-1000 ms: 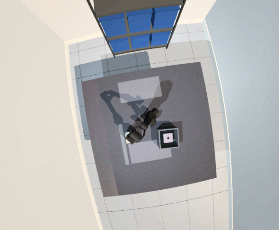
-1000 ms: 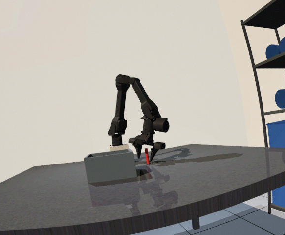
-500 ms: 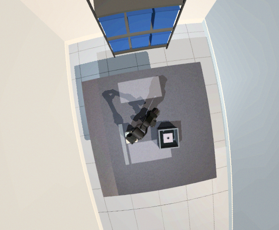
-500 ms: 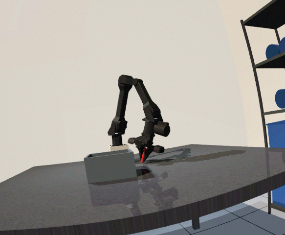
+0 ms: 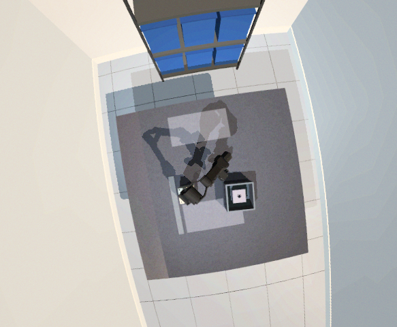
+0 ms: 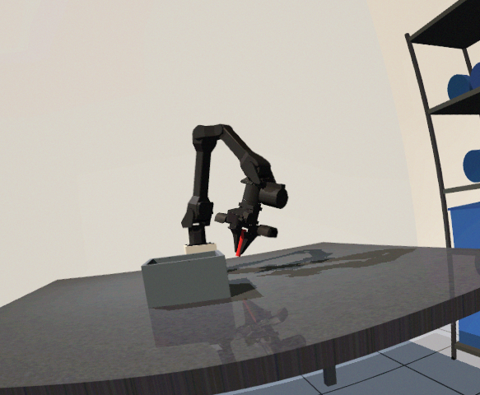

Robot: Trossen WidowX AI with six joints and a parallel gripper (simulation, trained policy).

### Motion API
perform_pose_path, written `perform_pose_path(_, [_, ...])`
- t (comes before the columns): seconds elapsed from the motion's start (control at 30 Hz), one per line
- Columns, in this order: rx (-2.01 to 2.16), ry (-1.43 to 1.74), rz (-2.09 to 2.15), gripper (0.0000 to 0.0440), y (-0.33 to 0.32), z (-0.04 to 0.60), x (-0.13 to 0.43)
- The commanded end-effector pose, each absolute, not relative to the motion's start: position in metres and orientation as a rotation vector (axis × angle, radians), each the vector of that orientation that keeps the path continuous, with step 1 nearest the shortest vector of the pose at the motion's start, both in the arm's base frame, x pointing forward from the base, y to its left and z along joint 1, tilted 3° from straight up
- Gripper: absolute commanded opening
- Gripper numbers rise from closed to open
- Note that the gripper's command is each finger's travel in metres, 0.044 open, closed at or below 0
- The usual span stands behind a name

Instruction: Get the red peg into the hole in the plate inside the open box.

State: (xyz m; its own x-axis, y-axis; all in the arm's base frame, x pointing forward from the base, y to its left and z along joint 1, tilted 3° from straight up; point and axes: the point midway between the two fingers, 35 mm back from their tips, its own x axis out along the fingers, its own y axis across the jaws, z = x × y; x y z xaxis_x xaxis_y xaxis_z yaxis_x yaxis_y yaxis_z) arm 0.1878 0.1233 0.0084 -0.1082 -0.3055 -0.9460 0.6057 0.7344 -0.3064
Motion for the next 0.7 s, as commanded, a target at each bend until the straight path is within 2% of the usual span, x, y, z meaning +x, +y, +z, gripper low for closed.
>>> perform_pose_path(0.0, [0.272,1.47,-0.789,0.0,0.121,0.02,0.196])
perform_pose_path(0.67, [0.443,1.314,-0.924,0.0,0.077,0.067,0.265])
